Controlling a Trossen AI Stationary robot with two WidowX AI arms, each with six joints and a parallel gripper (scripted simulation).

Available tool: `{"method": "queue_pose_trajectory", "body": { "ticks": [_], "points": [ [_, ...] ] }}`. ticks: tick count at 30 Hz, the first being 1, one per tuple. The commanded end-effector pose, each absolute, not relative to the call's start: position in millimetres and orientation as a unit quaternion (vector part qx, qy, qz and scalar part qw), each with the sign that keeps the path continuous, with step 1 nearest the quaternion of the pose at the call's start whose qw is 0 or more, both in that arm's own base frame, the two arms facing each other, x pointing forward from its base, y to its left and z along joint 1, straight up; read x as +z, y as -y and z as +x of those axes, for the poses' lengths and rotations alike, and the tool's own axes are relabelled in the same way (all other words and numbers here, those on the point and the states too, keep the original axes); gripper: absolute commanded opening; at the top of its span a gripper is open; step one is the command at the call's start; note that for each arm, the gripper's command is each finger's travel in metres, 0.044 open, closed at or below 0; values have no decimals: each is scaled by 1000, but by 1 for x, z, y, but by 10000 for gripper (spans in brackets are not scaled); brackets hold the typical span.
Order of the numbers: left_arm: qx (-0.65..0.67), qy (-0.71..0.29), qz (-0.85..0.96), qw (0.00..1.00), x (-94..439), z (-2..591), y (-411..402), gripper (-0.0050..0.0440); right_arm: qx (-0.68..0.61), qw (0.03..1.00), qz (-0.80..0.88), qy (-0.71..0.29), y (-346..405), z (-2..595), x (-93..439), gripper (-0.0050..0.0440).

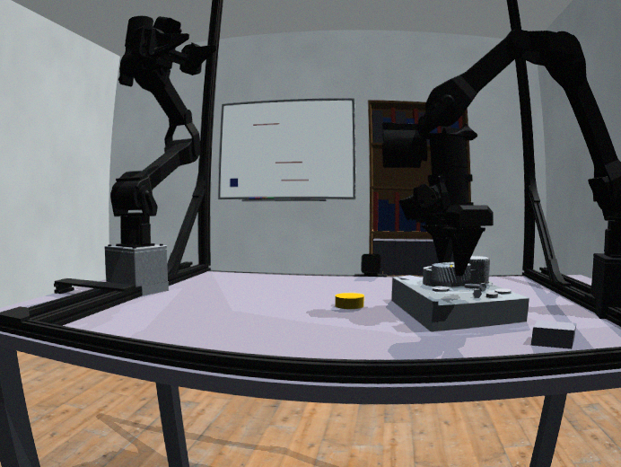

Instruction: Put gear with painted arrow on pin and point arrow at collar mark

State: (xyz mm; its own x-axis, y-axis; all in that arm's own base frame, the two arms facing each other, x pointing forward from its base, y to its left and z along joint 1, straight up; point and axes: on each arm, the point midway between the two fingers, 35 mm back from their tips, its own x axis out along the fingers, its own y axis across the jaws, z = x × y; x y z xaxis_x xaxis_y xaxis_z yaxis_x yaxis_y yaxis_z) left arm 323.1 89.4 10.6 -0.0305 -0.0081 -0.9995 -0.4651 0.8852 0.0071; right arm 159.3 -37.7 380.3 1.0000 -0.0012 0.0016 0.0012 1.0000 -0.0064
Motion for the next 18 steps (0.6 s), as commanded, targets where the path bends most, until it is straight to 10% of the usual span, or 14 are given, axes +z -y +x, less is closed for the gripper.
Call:
{"method": "queue_pose_trajectory", "body": {
  "ticks": [1,18],
  "points": [
    [169,-687,-169,687,31,328,-91,0,0,1000,0,1,38,159,380,400],
    [161,-689,-161,689,44,328,-89,0,0,1000,0,1,38,159,380,400]
  ]
}}
